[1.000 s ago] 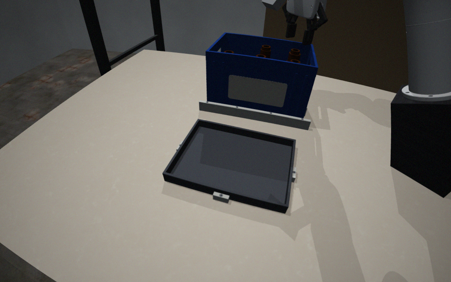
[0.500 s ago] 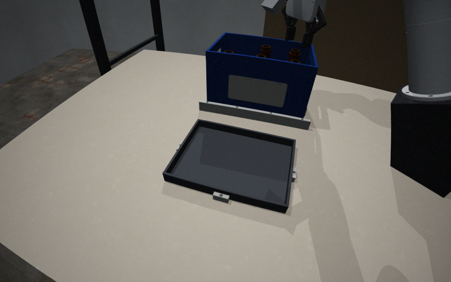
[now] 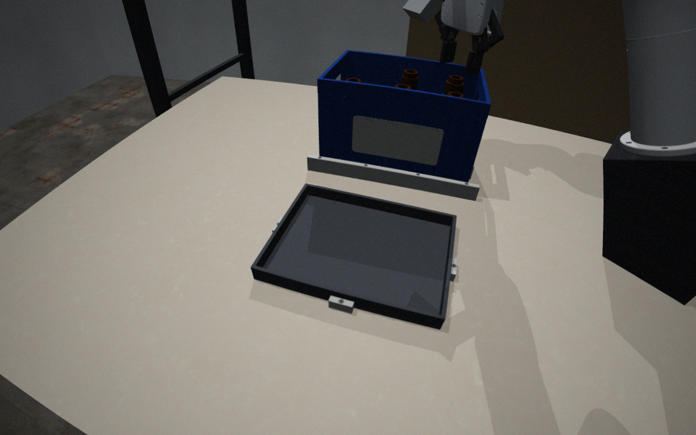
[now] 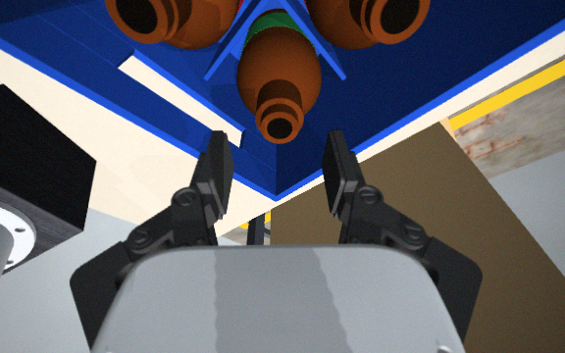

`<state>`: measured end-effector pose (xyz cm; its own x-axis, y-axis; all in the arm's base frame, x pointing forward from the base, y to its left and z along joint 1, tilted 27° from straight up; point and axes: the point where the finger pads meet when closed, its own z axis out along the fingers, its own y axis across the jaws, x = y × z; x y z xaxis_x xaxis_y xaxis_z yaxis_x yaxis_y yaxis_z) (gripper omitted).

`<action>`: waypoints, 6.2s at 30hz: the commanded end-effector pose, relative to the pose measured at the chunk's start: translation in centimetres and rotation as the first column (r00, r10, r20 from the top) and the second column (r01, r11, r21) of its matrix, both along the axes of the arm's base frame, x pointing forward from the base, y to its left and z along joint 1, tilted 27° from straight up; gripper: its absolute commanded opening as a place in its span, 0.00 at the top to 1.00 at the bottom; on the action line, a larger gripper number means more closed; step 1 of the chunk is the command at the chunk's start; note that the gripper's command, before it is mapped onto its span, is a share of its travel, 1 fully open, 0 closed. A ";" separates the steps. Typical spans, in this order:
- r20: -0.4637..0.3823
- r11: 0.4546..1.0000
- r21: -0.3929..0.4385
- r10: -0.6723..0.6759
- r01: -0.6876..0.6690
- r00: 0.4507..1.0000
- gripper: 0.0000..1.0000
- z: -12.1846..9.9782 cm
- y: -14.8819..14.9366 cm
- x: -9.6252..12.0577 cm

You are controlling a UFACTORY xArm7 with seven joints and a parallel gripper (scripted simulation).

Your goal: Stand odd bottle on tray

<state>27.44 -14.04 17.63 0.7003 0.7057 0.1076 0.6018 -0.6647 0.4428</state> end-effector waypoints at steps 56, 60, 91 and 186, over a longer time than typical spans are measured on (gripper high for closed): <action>0.003 1.000 -0.001 0.000 0.000 1.000 0.35 -0.9 -0.4 0.7; 0.003 1.000 -0.001 0.000 0.000 1.000 0.35 -1.1 -0.4 0.8; 0.003 1.000 -0.001 0.000 0.000 1.000 0.35 -3.4 -1.1 1.8; 0.003 1.000 -0.001 0.000 0.000 1.000 1.00 -2.0 -0.5 1.0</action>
<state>28.55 -14.67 15.19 0.7002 0.7057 0.1076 0.6019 -0.6647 0.4426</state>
